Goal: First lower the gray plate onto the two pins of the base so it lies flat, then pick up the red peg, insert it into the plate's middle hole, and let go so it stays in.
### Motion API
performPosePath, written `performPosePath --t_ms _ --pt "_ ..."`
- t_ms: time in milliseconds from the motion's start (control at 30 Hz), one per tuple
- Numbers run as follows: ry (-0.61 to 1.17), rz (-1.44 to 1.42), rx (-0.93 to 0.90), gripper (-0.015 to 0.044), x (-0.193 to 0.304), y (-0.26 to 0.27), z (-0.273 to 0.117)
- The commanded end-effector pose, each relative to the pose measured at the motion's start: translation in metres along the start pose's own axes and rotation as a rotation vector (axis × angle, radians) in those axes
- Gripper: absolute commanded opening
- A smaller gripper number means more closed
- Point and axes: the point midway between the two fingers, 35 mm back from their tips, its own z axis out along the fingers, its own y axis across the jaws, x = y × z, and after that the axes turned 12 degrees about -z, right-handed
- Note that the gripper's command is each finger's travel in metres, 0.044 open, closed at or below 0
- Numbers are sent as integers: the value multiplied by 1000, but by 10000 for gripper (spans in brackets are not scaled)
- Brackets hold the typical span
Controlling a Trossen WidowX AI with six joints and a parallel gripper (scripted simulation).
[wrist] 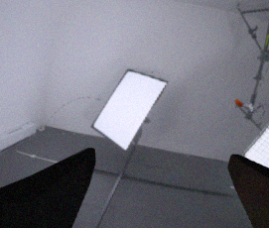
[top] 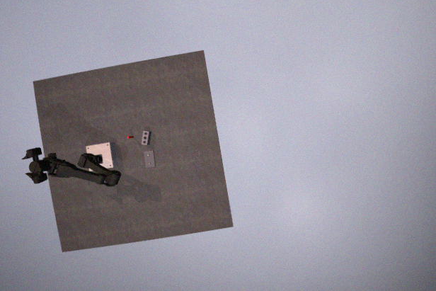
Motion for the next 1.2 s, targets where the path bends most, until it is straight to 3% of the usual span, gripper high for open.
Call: performPosePath --t_ms 0,100,267,500,800,1167 --pt "0 0 0 426 0 0 0" --pt "-70 -90 -57 440 -7 16 3" --pt "-340 -366 -188 440 -34 72 3" --pt "-777 -691 -203 440 -80 148 -30" --pt "-1203 -895 7 440 -130 208 -104" --pt "-1484 -950 412 440 -177 230 -218"
